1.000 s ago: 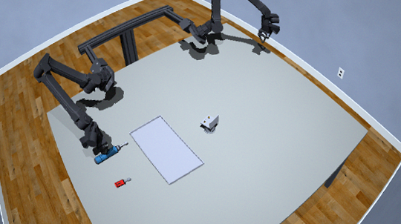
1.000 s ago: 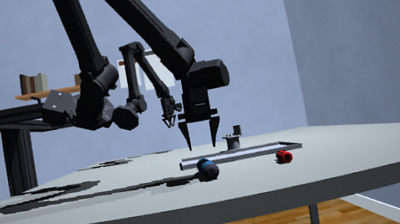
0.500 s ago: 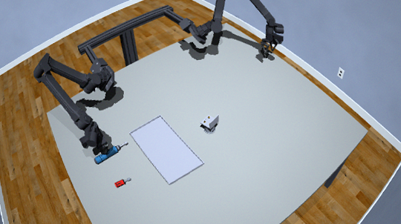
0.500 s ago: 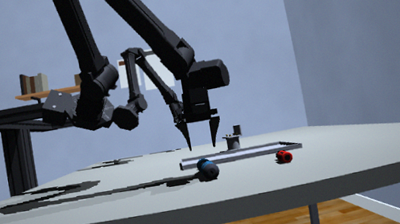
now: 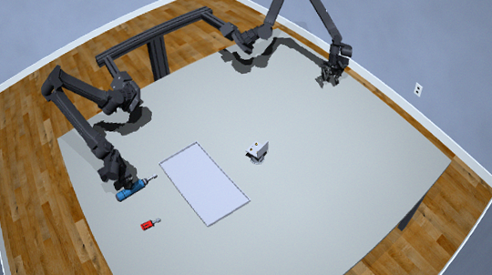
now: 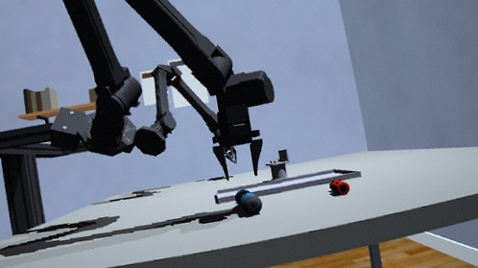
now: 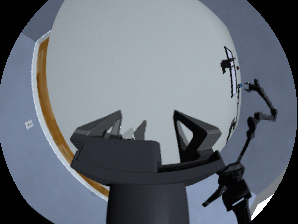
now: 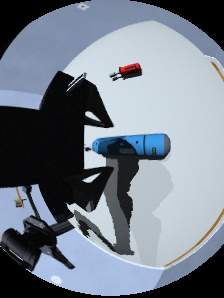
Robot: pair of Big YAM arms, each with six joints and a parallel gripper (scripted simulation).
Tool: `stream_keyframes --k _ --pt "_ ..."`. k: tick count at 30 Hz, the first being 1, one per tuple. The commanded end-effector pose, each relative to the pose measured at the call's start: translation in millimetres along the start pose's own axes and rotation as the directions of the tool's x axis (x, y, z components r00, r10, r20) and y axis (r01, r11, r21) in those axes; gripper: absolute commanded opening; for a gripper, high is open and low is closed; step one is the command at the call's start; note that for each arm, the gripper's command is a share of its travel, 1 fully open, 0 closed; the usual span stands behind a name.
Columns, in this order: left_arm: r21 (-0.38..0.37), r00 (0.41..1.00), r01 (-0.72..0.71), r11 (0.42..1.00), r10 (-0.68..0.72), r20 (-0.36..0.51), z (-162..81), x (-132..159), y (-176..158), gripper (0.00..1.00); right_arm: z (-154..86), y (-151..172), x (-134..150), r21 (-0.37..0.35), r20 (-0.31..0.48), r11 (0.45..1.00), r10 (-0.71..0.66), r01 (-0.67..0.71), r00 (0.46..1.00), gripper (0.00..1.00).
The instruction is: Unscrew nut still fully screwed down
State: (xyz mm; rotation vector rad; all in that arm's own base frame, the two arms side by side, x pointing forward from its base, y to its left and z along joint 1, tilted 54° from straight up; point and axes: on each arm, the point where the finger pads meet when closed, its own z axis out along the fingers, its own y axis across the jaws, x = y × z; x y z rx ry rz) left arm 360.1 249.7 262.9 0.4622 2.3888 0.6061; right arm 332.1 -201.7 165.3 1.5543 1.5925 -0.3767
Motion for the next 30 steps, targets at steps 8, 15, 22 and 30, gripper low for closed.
stream_keyframes --k 8,15,22,30 --pt "0.153 0.959 -0.268 0.951 0.247 0.14 68.5 -81.5 -55.3 0.86 -6.7 11.4 -17.7 -0.036 0.03 0.998 0.045 -0.044 0.999 0.65" --pt "0.201 0.933 -0.342 0.918 0.308 0.184 85.5 -97.3 -90.1 0.86 -6.7 11.4 -17.7 -0.036 0.03 0.998 0.045 -0.044 0.999 0.65" --pt "0.27 0.847 -0.514 0.814 0.433 0.307 121.0 -145.0 -160.2 0.86 -6.7 11.4 -17.7 -0.036 0.03 0.998 0.045 -0.044 0.999 0.65" --pt "0.269 0.796 -0.585 0.765 0.478 0.37 121.6 -165.3 -189.0 0.86 -6.7 11.4 -17.7 -0.036 0.03 0.998 0.045 -0.044 0.999 0.65"
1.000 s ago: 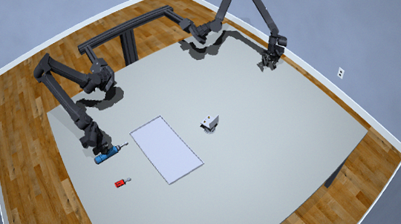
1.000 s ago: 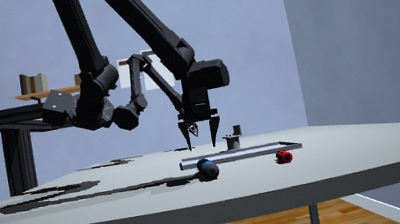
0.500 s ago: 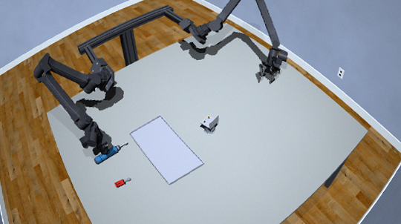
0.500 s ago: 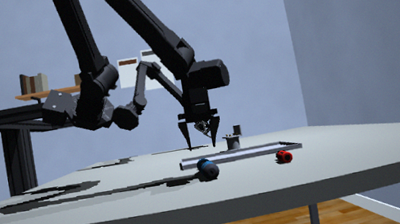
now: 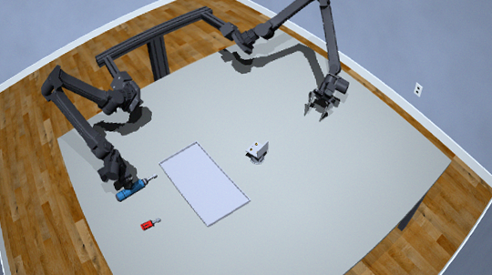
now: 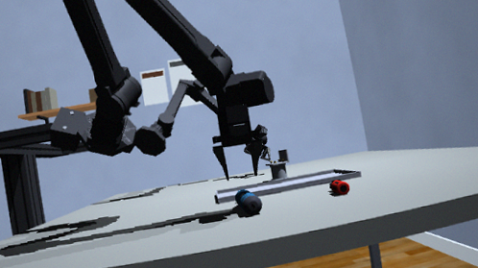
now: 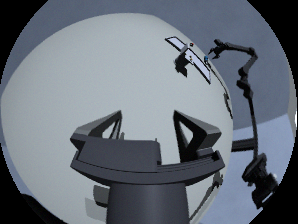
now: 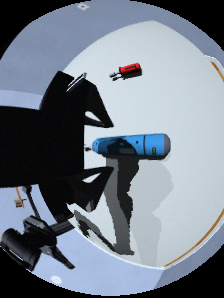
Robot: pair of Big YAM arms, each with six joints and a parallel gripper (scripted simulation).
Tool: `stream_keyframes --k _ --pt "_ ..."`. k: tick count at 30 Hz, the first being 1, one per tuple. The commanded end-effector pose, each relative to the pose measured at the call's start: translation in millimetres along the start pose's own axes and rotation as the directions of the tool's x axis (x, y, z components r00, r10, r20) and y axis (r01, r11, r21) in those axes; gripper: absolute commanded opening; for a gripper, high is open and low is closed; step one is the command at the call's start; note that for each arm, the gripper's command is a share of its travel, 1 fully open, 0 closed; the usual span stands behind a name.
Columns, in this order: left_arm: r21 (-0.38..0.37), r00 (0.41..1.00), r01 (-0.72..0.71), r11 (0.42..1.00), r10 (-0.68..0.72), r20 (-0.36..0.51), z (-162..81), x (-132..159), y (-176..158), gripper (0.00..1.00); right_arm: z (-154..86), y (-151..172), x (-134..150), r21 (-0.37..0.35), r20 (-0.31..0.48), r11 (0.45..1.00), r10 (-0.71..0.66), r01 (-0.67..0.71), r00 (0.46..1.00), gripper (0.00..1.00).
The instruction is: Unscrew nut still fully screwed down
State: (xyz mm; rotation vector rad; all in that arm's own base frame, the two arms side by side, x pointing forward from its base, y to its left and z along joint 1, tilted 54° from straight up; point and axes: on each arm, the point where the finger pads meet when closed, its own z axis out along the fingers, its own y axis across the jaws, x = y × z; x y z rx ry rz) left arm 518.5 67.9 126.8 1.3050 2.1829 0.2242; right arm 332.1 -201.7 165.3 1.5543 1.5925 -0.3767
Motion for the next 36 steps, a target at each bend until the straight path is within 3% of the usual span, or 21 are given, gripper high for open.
stream_keyframes --k 1,2,11,13,14,16,17,18,19,28,30,31,36 --pt "-0.041 0.993 -0.099 0.994 0.101 0.053 -8.9 -36.1 5.6 0.86 -6.7 11.4 -17.7 -0.036 0.03 0.998 0.045 -0.044 0.999 0.65" --pt "0.003 0.991 -0.118 0.993 0.117 0.057 14.1 -38.8 -6.6 0.86 -6.7 11.4 -17.7 -0.036 0.03 0.998 0.045 -0.044 0.999 0.65" --pt "0.119 0.926 -0.354 0.928 0.33 0.183 91.7 -117.0 -68.0 0.86 -6.7 11.4 -17.7 -0.036 0.03 0.998 0.045 -0.044 0.999 0.65" --pt "0.126 0.928 -0.352 0.928 0.328 0.177 91.7 -115.4 -69.4 0.86 -6.7 11.4 -17.7 -0.036 0.03 0.998 0.045 -0.044 0.999 0.65" --pt "0.121 0.941 -0.32 0.94 0.3 0.156 89.9 -97.4 -57.2 0.86 -6.7 11.4 -17.7 -0.036 0.03 0.998 0.045 -0.044 0.999 0.65" --pt "0.121 0.941 -0.32 0.94 0.3 0.156 89.9 -97.4 -57.2 0.86 -6.7 11.4 -17.7 -0.036 0.03 0.998 0.045 -0.044 0.999 0.65" --pt "0.098 0.926 -0.352 0.931 0.331 0.183 84.2 -111.1 -61.4 0.86 -6.7 11.4 -17.7 -0.036 0.03 0.998 0.045 -0.044 0.999 0.65" --pt "0.119 0.9 -0.408 0.905 0.377 0.218 93.0 -134.3 -87.4 0.86 -6.7 11.4 -17.7 -0.036 0.03 0.998 0.045 -0.044 0.999 0.65" --pt "0.157 0.893 -0.428 0.89 0.389 0.228 113.0 -134.7 -105.5 0.86 -6.7 11.4 -17.7 -0.036 0.03 0.998 0.045 -0.044 0.999 0.65" --pt "0.211 0.75 -0.641 0.738 0.543 0.377 174.0 -200.3 -201.8 0.86 -6.7 11.4 -17.7 -0.036 0.03 0.998 0.045 -0.044 0.999 0.65" --pt "0.225 0.754 -0.639 0.736 0.541 0.372 173.6 -197.5 -203.8 0.86 -6.7 11.4 -17.7 -0.036 0.03 0.998 0.045 -0.044 0.999 0.65" --pt "0.224 0.779 -0.609 0.761 0.521 0.349 175.4 -181.4 -185.4 0.86 -6.7 11.4 -17.7 -0.036 0.03 0.998 0.045 -0.044 0.999 0.65" --pt "0.187 0.771 -0.613 0.768 0.529 0.354 161.6 -191.3 -171.8 0.86 -6.7 11.4 -17.7 -0.036 0.03 0.998 0.045 -0.044 0.999 0.65"
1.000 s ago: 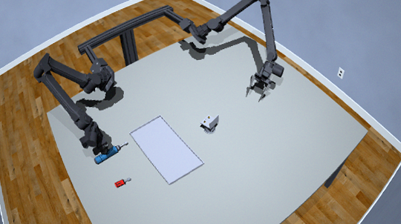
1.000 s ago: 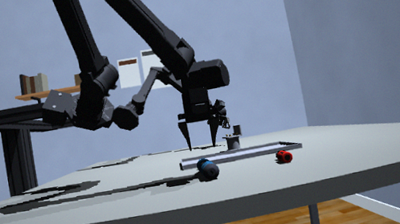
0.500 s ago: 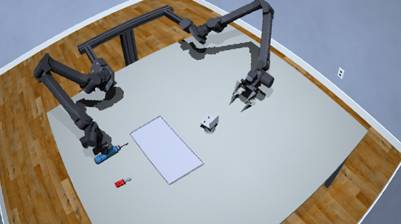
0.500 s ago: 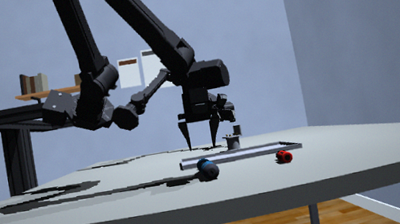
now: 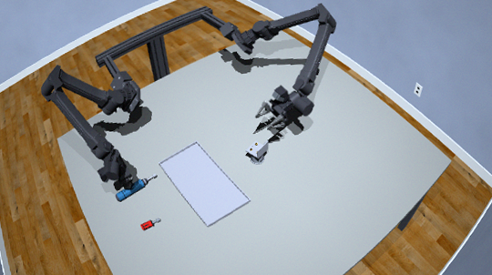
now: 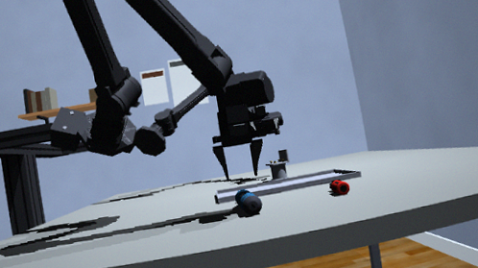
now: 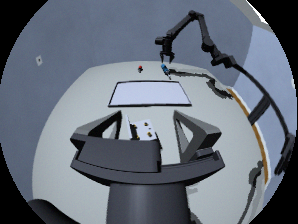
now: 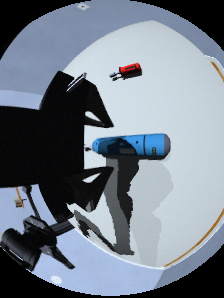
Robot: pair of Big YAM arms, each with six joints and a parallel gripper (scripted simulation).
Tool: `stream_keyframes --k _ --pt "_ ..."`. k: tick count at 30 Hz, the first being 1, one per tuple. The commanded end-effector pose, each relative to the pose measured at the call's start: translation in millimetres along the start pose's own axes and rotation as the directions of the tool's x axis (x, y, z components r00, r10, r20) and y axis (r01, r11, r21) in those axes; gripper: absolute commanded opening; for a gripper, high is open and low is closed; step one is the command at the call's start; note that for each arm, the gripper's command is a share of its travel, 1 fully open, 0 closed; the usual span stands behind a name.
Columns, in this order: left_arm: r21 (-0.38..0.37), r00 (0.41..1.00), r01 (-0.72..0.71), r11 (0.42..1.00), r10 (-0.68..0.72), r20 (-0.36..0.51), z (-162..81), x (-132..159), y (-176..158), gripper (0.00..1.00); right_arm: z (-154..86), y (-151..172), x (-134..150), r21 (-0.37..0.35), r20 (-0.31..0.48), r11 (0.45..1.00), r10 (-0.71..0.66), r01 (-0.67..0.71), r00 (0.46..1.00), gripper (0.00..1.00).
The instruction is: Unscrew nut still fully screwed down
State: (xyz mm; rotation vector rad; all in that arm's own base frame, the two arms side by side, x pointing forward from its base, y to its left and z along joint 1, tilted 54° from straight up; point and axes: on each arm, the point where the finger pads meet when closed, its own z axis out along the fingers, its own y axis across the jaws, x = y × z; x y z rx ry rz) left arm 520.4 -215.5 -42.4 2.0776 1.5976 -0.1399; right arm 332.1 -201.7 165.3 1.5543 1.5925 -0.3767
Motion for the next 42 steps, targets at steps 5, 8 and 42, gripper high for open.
stream_keyframes --k 5,8,42 --pt "-0.076 0.998 -0.057 0.995 0.058 0.009 -28.2 -18.6 34.0 0.86 -6.7 11.4 -17.7 -0.036 0.03 0.998 0.045 -0.044 0.999 0.65" --pt "-0.04 1.0 0.0 0.999 0.0 -0.01 -19.8 14.0 14.1 0.86 -6.7 11.4 -17.7 -0.036 0.03 0.998 0.045 -0.044 0.999 0.65" --pt "-0.014 1.0 -0.022 1.0 0.022 0.006 -9.3 -10.6 8.0 0.86 -6.7 11.4 -17.7 -0.036 0.03 0.998 0.045 -0.044 0.999 0.65"
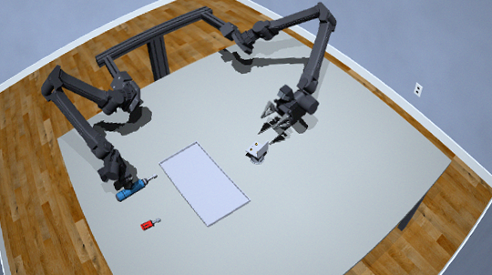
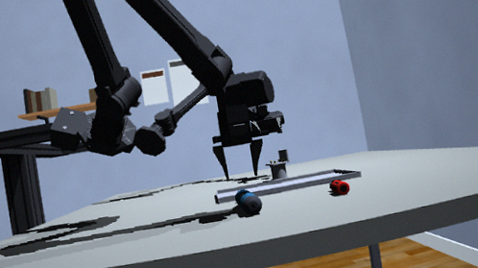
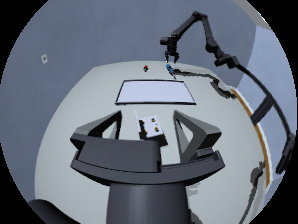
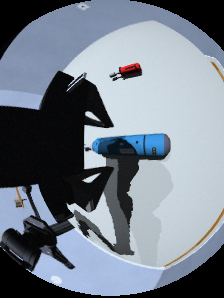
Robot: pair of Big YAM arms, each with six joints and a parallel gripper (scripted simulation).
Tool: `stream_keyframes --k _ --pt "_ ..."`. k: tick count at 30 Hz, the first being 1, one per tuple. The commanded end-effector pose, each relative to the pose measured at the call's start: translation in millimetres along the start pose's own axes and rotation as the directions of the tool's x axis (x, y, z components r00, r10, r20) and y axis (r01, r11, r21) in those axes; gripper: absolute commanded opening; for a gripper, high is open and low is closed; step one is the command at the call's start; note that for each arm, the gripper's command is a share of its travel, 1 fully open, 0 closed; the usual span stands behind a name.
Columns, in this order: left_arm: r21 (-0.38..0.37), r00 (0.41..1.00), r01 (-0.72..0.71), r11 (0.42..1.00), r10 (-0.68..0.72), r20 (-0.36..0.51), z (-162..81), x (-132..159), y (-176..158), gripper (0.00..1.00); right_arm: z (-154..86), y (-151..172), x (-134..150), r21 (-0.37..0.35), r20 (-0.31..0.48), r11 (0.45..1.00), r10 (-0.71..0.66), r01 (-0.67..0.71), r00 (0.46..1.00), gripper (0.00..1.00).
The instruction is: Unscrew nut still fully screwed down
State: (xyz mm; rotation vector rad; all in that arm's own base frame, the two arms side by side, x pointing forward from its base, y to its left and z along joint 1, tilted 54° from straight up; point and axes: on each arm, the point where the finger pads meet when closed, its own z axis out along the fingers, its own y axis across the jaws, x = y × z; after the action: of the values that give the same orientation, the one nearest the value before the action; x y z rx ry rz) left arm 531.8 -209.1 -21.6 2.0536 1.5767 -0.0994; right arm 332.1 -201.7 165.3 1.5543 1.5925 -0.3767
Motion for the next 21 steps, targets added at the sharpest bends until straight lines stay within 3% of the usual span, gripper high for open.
stream_keyframes --k 1,6,7,18,21 --pt "0.026 1.0 -0.012 1.0 0.012 0.009 9.0 -12.7 -9.2 0.86 -6.7 11.4 -17.7 -0.036 0.03 0.998 0.045 -0.044 0.999 0.65" --pt "0.022 1.0 -0.003 1.0 0.003 0.004 7.0 -7.0 -7.9 0.86 -6.7 11.4 -17.7 -0.036 0.03 0.998 0.045 -0.044 0.999 0.65" --pt "0.009 1.0 0.006 1.0 -0.006 -0.004 4.4 10.4 -3.6 0.86 -6.7 11.4 -17.7 -0.036 0.03 0.998 0.045 -0.044 0.999 0.65" --pt "-0.018 1.0 -0.005 1.0 0.005 -0.001 9.1 36.5 8.8 0.86 -6.7 11.4 -17.7 -0.036 0.03 0.998 0.045 -0.044 0.999 0.65" --pt "-0.013 0.999 -0.045 0.999 0.046 0.014 9.7 10.3 8.7 0.86 -6.7 11.4 -17.7 -0.036 0.03 0.998 0.045 -0.044 0.999 0.65"
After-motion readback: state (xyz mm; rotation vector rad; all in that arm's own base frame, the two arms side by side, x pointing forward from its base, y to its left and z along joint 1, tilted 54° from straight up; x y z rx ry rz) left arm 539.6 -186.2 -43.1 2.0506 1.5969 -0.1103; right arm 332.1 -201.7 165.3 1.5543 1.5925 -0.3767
